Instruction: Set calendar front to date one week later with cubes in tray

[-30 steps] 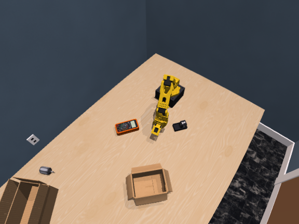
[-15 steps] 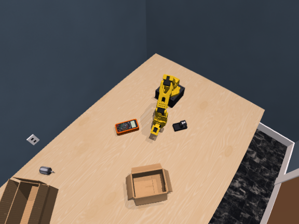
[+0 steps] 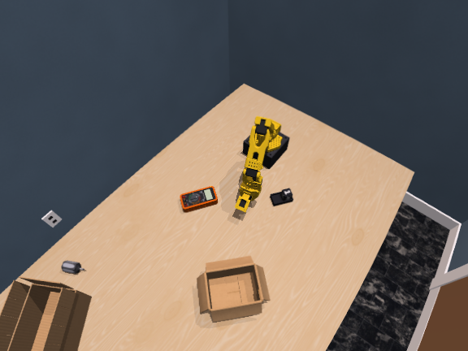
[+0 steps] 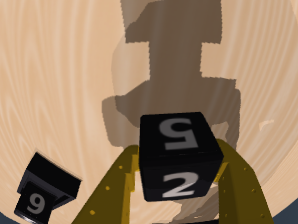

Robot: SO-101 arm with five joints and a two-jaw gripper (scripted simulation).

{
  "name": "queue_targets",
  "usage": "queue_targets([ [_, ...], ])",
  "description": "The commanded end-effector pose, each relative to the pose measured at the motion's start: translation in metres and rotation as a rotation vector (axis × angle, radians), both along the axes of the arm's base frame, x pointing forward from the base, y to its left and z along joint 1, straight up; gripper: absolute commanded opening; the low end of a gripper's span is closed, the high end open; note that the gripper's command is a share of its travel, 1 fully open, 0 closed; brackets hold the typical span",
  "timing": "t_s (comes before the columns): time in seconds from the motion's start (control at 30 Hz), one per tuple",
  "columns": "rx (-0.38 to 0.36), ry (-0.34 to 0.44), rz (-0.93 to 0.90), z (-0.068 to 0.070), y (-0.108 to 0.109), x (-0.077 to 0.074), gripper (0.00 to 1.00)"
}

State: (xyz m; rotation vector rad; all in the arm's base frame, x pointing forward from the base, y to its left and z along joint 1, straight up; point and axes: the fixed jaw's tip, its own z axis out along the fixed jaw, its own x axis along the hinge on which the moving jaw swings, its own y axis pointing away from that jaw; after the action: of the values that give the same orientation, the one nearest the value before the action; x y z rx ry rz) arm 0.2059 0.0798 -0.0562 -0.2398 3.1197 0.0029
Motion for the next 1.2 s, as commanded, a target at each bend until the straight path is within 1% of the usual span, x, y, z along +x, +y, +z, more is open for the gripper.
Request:
queue_targets([
  [0.0,-0.003,0.012,0.001,-0.0026,-0.0030,-0.0030,0.20],
  [0.67,-0.003,0.012,0.001,-0.0026,-0.0030,-0.0030,0.01],
  [1.0,-0.003,0.012,0.001,-0.0024,-0.0029,-0.0030,0.00],
  [1.17,-0.003,0.012,0.001,0.0017,-0.0027,-0.0025,0.00],
])
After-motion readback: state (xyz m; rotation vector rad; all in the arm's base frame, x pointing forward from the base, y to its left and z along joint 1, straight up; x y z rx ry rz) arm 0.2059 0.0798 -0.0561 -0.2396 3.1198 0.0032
